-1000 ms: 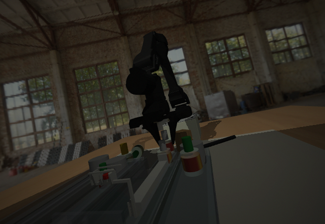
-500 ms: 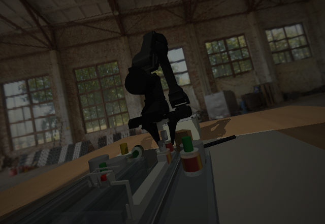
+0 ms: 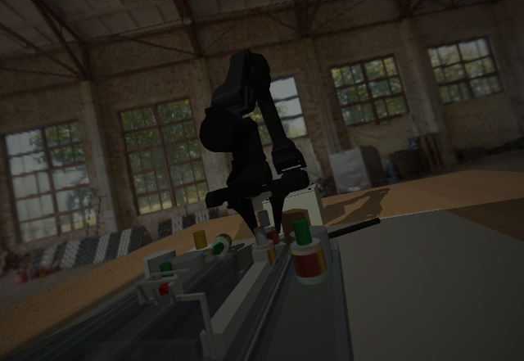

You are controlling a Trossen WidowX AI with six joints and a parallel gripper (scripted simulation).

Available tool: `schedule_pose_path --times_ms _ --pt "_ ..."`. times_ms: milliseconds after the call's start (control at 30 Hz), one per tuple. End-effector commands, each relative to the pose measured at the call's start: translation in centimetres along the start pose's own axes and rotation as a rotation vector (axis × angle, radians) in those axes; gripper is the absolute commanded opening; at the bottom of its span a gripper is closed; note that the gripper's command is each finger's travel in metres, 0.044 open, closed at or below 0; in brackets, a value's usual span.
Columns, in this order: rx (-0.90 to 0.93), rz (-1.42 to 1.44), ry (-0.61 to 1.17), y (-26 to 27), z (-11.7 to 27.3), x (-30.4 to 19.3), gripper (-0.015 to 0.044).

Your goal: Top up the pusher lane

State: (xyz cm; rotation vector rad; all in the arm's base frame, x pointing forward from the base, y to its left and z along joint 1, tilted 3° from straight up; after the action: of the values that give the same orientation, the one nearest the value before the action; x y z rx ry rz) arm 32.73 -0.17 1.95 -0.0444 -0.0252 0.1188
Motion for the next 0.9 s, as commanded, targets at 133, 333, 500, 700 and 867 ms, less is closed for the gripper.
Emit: schedule_pose_path --times_ms 133,333,500,700,867 --pt "-0.005 -0.004 -0.038 -0.14 0.66 1.34 0.0000" --pt "-0.005 -0.004 -0.038 -0.15 0.72 1.55 0.0000" --pt "-0.005 -0.004 -0.038 -0.16 0.77 1.72 0.0000" --pt "-0.005 -0.004 -0.038 -0.16 0.73 1.75 0.0000" --pt "-0.005 -0.004 -0.038 -0.16 0.67 1.75 0.0000"
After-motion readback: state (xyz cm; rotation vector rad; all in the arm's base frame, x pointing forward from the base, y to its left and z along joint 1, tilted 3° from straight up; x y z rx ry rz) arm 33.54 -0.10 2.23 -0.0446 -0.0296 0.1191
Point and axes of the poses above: the point midway between the two fingers, 35 mm back from their tips, its own z axis back along the fingers, its own y axis across the jaws, x = y × z, the point moved 1 cm from there along z, back along the fingers, and after that the axes turned 3 degrees about z, right-handed, at the moved point
